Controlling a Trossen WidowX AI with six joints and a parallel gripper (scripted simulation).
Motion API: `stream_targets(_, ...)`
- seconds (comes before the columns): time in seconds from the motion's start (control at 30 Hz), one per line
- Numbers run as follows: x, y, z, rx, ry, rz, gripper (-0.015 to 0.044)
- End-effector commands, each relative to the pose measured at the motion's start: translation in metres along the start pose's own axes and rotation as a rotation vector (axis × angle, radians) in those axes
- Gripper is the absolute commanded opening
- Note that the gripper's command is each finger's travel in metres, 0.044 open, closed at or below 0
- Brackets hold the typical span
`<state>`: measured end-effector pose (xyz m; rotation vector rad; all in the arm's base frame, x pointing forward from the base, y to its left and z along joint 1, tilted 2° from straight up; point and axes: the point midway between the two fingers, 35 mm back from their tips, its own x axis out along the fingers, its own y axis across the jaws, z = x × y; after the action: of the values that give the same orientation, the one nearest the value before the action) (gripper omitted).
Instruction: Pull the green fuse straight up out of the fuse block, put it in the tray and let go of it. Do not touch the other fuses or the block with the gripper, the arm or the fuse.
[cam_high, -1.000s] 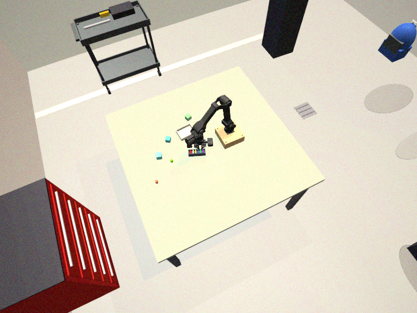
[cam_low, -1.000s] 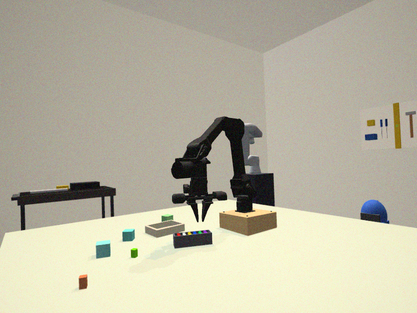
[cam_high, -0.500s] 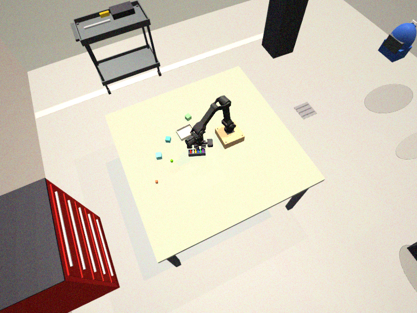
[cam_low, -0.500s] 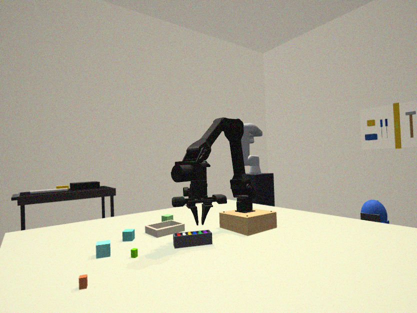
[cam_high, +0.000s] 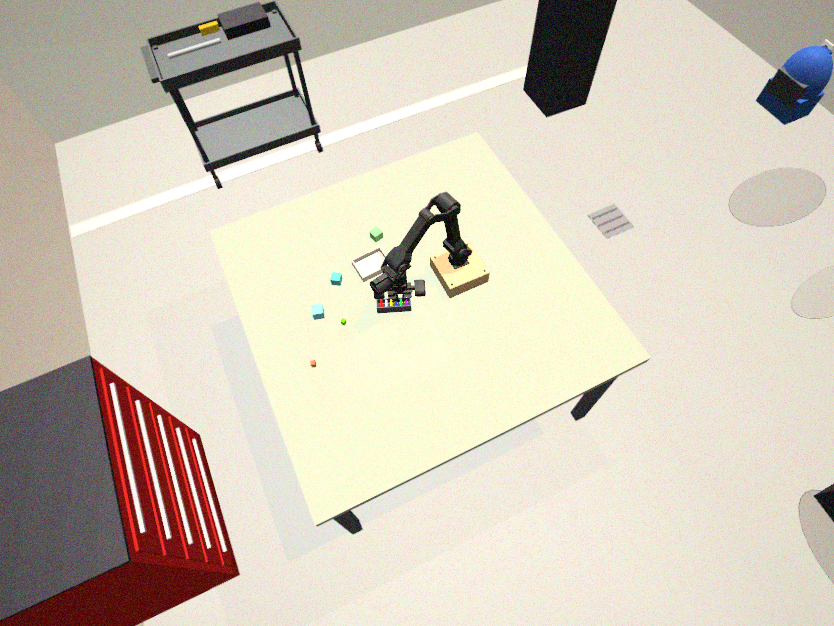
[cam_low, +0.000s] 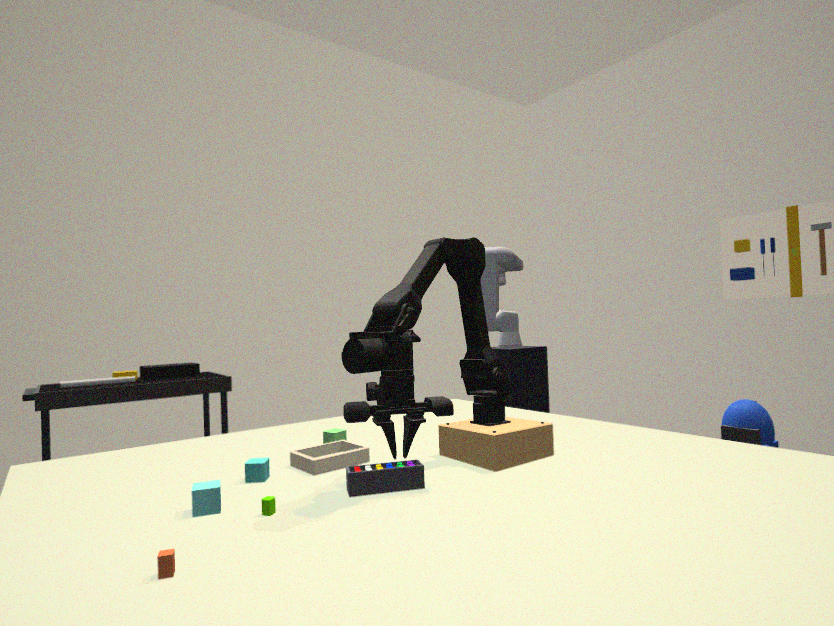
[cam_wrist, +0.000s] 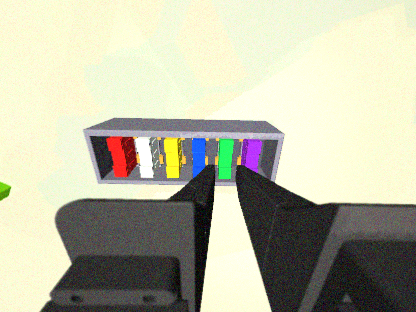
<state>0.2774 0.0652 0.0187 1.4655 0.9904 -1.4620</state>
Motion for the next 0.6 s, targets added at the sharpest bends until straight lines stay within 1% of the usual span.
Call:
stream_targets(0.0, 0.0071, -0.0013, 0.0018, -0.003, -0.01, -0.008, 0.0069)
stream_targets(0.57, 0.0103, -0.0013, 0.0018, -0.003, -0.01, -0.008, 0.0069)
